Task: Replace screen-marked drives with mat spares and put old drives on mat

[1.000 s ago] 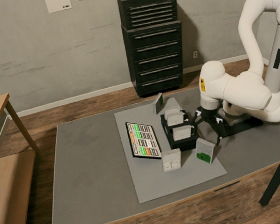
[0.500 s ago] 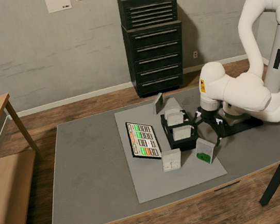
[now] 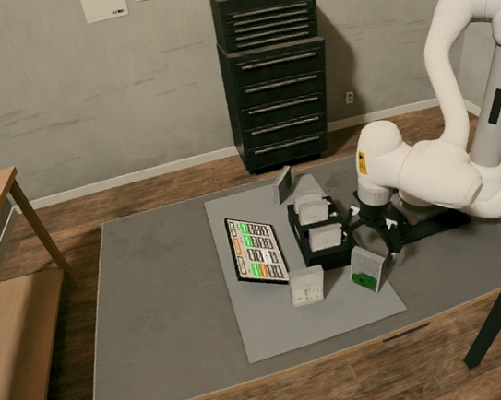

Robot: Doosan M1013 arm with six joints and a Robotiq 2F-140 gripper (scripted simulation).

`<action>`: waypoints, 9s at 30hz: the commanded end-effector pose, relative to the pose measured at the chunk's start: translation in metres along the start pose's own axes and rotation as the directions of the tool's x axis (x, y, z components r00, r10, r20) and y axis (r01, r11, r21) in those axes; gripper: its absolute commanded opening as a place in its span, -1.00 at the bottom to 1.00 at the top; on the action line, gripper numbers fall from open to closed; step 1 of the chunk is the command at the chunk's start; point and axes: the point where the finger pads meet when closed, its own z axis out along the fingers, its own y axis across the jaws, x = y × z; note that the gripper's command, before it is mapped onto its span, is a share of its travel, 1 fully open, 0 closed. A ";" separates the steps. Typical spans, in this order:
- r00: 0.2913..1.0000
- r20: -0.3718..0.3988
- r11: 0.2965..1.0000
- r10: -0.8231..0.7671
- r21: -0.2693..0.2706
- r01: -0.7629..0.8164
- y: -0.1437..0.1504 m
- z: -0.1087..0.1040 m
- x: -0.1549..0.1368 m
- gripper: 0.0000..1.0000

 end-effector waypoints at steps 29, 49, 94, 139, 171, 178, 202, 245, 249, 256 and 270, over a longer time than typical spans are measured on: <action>1.000 0.001 1.000 0.000 0.000 0.000 0.000 0.049 0.000 0.78; 1.000 0.001 1.000 0.000 0.000 0.000 0.000 0.050 0.000 0.46; 1.000 0.001 1.000 0.000 0.000 0.000 0.000 0.047 0.000 -0.80; 1.000 0.001 1.000 0.000 0.000 0.000 0.000 0.002 0.000 -0.80; 1.000 0.001 1.000 0.000 0.000 0.000 0.000 -0.096 0.000 -0.80; 1.000 0.001 1.000 0.000 0.000 0.000 0.000 -0.115 0.000 -0.80; 1.000 0.001 1.000 0.000 0.000 0.000 0.000 -0.133 0.000 -0.80; 1.000 0.001 1.000 -0.027 0.000 0.027 -0.002 -0.133 0.000 -0.80; 0.999 0.001 0.999 -0.037 0.000 0.037 -0.002 -0.133 0.000 -0.80; 0.999 0.001 0.999 -0.051 0.000 0.051 -0.003 -0.133 0.000 -0.80; 0.995 0.001 0.995 -0.102 0.000 0.102 -0.006 -0.133 0.000 -0.80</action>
